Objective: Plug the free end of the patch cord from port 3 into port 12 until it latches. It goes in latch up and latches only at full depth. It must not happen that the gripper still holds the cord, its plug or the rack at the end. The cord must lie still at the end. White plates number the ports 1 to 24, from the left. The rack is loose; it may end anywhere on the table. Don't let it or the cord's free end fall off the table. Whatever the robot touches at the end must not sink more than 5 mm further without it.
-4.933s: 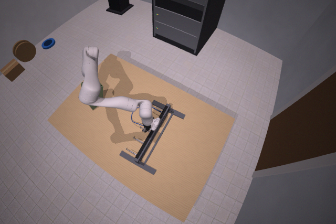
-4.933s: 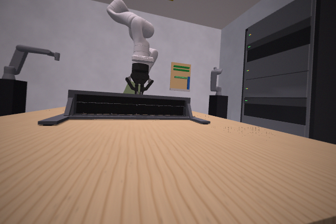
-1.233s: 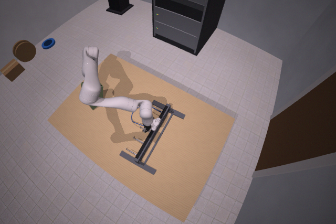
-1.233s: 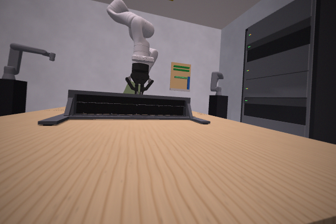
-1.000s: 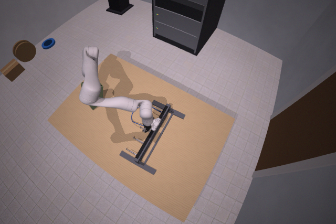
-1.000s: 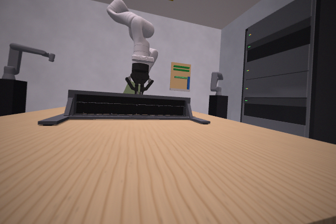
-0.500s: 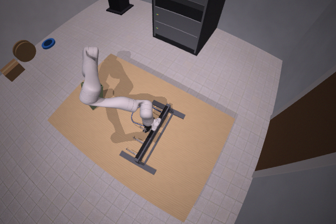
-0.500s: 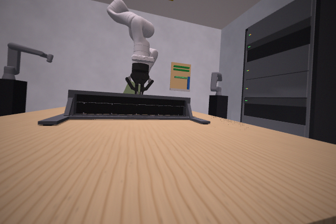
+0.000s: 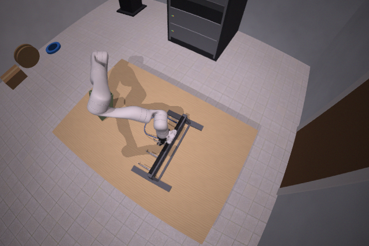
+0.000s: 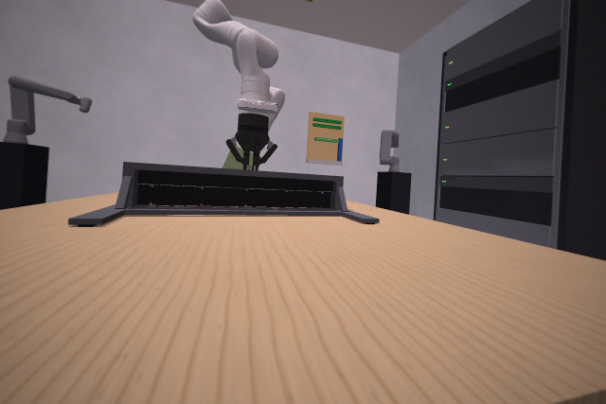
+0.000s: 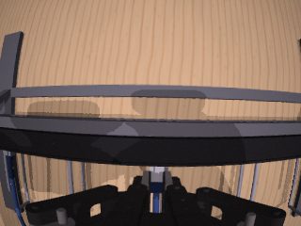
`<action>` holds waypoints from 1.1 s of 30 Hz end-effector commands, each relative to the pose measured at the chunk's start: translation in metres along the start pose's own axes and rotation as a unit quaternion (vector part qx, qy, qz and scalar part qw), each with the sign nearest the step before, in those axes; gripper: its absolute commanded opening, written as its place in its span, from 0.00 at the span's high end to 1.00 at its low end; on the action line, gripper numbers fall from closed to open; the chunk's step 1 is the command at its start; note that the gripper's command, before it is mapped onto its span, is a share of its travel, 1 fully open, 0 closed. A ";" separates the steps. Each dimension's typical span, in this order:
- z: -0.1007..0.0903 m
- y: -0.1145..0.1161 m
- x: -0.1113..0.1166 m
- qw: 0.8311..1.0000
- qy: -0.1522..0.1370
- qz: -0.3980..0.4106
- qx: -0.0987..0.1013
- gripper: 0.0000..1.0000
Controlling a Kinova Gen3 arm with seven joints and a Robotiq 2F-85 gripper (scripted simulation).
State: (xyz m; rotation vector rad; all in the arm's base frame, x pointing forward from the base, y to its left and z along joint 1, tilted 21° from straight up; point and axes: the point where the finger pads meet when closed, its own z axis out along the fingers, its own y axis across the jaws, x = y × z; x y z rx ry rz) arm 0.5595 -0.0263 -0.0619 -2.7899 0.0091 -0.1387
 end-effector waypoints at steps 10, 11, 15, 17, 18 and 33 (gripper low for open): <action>-0.001 -0.002 0.001 1.000 -0.003 -0.001 0.002 1.00; -0.001 -0.002 0.001 1.000 -0.003 -0.001 0.002 1.00; -0.001 -0.002 0.001 1.000 -0.004 -0.001 0.002 1.00; -0.001 -0.002 0.001 1.000 -0.003 -0.001 0.002 1.00; -0.001 -0.002 0.001 1.000 -0.003 -0.001 0.002 1.00; -0.001 -0.002 0.003 1.000 -0.003 -0.001 0.002 1.00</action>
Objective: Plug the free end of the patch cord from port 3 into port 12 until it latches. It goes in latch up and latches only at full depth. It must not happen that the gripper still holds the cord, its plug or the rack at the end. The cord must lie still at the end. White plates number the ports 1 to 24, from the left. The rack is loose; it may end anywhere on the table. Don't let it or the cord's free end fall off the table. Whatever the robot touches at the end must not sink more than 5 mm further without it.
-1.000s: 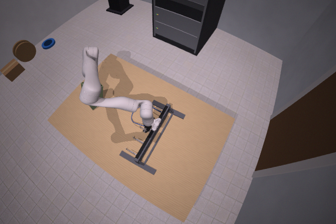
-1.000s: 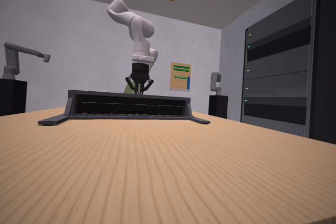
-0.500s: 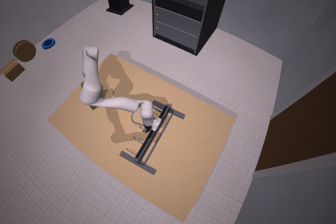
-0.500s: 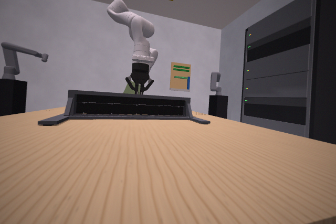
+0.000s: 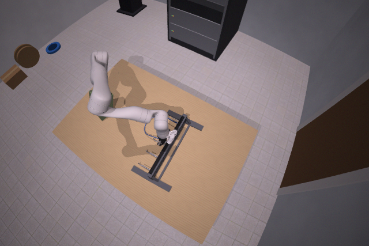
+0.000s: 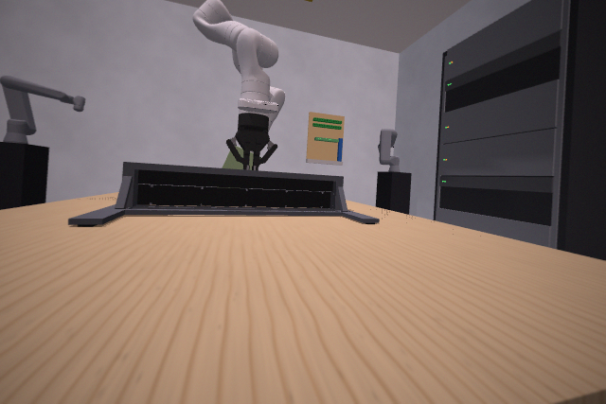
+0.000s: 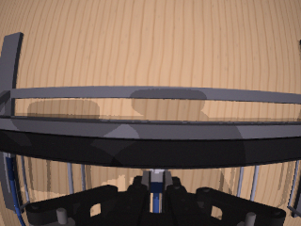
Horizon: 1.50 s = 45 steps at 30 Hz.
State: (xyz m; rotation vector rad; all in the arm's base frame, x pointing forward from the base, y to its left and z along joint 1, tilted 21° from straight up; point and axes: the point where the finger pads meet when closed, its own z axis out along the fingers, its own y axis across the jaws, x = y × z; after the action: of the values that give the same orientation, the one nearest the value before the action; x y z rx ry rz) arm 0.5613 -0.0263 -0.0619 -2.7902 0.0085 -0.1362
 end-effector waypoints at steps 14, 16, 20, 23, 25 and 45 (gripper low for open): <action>-0.001 -0.002 0.002 1.000 -0.001 -0.001 0.002 1.00; -0.001 -0.002 0.002 1.000 -0.001 -0.001 0.002 1.00; -0.001 -0.002 0.003 1.000 0.000 -0.001 0.002 1.00; -0.001 -0.002 0.003 1.000 0.000 -0.001 0.002 1.00; -0.001 -0.002 0.003 1.000 0.000 -0.001 0.002 1.00; -0.002 -0.002 0.007 1.000 0.002 -0.002 0.002 1.00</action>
State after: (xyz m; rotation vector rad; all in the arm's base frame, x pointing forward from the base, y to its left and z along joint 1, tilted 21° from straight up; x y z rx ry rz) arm 0.5619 -0.0263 -0.0619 -2.7902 0.0075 -0.1283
